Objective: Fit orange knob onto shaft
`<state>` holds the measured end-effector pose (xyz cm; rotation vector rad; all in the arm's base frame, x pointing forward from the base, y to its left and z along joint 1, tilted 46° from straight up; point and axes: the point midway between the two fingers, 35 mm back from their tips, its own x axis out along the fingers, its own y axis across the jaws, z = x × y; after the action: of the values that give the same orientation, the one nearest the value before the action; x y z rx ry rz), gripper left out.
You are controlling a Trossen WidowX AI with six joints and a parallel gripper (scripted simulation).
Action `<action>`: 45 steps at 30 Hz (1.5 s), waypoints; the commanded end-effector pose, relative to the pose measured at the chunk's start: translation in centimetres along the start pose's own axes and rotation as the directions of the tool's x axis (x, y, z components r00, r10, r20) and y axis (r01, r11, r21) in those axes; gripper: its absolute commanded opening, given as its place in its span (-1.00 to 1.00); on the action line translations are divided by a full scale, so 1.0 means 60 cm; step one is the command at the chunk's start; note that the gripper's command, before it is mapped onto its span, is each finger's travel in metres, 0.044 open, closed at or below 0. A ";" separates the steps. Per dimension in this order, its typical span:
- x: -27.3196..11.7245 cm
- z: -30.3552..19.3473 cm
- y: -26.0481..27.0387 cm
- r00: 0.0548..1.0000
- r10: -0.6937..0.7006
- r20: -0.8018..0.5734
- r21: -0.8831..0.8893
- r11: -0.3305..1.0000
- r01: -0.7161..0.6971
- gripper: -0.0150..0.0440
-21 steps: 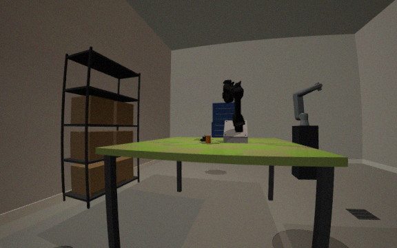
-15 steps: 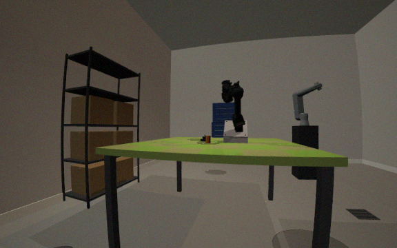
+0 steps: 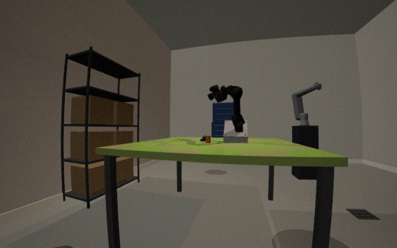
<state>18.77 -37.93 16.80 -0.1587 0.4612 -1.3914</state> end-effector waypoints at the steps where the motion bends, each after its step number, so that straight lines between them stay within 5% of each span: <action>1: -0.035 -0.033 0.129 0.933 0.328 -0.149 0.051 0.945 -0.324 1.00; 9: -0.130 -0.090 0.240 0.698 0.609 -0.377 0.196 0.789 -0.582 1.00; 17: -0.262 -0.142 0.299 0.355 0.728 -0.586 0.400 0.641 -0.655 1.00; 26: -0.429 -0.173 0.308 -0.094 0.668 -0.738 0.607 0.597 -0.525 1.00; 35: -0.587 -0.157 0.271 -0.485 0.473 -0.735 0.641 0.719 -0.270 1.00; 45: -0.620 -0.147 0.255 -0.529 0.444 -0.723 0.627 0.743 -0.234 1.00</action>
<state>25.54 1.53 10.45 1.4563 1.6753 -0.2888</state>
